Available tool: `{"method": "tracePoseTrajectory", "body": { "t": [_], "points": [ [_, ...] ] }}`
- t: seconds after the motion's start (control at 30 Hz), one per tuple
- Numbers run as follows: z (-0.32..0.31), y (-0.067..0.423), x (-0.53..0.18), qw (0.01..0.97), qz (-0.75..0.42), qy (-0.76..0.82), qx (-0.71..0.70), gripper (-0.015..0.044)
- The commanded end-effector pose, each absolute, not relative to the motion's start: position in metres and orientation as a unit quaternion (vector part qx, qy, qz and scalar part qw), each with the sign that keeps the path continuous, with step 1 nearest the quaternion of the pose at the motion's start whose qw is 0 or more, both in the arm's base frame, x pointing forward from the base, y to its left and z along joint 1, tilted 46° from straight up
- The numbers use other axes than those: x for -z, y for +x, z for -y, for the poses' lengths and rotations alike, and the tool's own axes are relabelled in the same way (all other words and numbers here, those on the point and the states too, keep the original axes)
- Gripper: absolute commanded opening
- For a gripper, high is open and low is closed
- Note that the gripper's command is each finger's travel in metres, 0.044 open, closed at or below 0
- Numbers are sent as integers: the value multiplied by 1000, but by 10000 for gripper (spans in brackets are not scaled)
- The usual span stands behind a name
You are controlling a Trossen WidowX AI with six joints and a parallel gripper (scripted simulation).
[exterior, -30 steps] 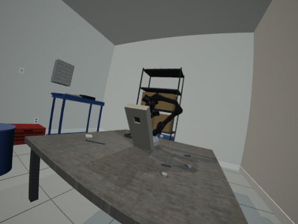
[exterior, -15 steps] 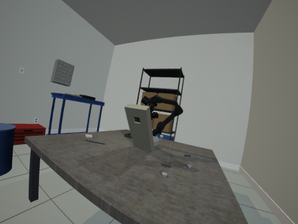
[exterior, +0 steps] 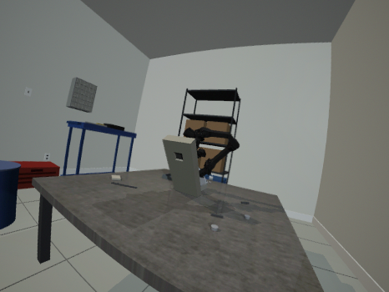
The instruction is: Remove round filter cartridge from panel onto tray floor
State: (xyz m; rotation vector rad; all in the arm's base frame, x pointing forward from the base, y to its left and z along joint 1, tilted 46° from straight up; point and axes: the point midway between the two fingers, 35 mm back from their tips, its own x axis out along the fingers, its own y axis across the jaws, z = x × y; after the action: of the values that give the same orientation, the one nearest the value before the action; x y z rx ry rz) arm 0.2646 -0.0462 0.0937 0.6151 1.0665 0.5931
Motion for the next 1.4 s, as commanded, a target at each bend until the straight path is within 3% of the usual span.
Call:
{"method": "tracePoseTrajectory", "body": {
  "t": [0.0, 0.37, 0.6, 0.87, 1.37],
  "points": [
    [47, 264, -94, 776, -493, 284, -274, 252],
    [47, 264, -94, 776, -493, 284, -274, 179],
    [51, 270, -99, 775, -492, 285, -274, 0],
    [60, 280, -111, 775, -492, 287, -273, 0],
    [118, 254, -160, 780, -490, 297, -252, 0]
  ]
}}
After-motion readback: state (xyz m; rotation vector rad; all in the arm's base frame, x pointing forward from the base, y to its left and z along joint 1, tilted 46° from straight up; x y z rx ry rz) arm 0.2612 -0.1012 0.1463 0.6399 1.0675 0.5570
